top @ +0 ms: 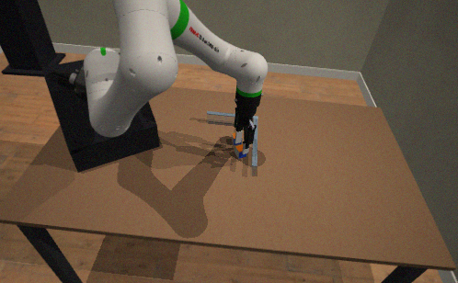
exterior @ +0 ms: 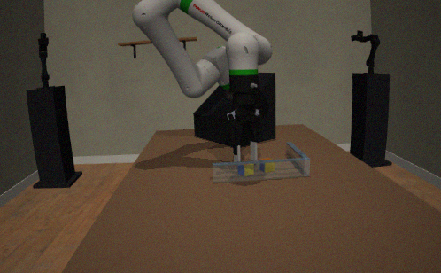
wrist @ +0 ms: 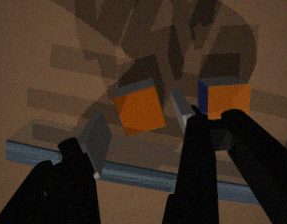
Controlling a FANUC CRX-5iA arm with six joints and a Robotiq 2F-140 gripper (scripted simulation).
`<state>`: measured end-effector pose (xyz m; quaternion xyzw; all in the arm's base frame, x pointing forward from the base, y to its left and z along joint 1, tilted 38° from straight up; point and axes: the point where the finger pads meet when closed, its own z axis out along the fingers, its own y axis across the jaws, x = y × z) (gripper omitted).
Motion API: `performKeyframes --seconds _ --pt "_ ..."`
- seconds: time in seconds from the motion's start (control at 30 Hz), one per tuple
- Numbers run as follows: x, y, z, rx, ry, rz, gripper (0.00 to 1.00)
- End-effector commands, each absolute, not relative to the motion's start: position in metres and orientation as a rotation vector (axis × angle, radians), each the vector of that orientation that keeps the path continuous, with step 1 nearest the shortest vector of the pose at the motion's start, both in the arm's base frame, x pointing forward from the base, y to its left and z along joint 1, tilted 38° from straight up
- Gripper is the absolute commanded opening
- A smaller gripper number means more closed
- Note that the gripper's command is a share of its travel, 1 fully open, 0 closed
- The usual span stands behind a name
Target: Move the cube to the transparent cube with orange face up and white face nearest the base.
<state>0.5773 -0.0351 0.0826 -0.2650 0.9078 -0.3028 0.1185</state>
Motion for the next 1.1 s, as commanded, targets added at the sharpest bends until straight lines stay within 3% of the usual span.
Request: performKeyframes --seconds 0.0,1.07 --pt "0.579 -0.037 0.078 -0.776 2.655 -0.886 0.41" --pt "0.590 -0.052 0.055 -0.776 2.655 -0.886 0.41"
